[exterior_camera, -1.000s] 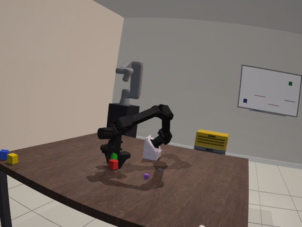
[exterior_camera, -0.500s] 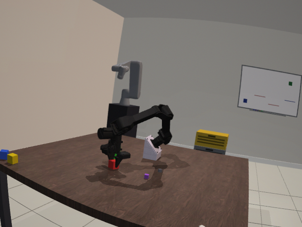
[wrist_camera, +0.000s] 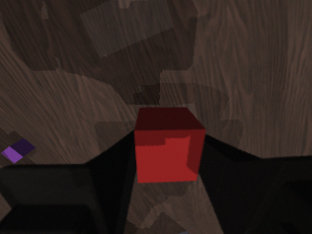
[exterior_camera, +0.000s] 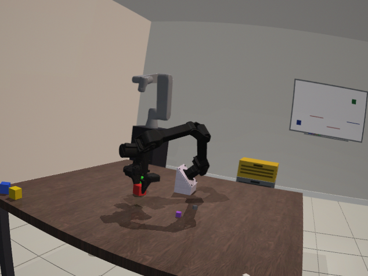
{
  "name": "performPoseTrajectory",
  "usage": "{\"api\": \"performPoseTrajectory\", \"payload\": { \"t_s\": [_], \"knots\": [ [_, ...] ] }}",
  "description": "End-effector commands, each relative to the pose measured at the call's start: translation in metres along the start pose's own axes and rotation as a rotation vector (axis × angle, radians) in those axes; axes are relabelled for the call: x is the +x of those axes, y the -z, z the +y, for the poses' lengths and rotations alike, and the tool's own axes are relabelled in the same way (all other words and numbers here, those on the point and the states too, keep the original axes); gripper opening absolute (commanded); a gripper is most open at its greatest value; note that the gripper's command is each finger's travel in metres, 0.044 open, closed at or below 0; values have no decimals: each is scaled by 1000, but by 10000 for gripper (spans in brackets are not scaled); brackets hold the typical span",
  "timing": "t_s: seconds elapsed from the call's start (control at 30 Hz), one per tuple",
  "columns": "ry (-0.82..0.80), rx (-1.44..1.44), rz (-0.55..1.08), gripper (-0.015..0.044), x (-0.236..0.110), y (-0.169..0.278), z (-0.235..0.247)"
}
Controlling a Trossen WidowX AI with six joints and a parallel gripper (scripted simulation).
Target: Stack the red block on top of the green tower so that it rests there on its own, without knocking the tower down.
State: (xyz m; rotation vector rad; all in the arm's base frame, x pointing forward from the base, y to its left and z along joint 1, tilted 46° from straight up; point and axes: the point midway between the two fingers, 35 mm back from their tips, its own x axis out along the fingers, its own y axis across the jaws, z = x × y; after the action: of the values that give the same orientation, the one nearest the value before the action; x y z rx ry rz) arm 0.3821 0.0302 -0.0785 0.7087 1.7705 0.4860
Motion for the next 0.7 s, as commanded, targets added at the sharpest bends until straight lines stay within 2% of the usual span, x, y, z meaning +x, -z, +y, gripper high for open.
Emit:
{"api": "performPoseTrajectory", "payload": {
  "t_s": [0.0,0.33,0.67],
  "knots": [
    [4,-8,-7,0,-22,-1,0],
    [6,-7,-7,0,-67,-1,0],
    [8,-6,-9,0,-71,3,-8]
  ]
}}
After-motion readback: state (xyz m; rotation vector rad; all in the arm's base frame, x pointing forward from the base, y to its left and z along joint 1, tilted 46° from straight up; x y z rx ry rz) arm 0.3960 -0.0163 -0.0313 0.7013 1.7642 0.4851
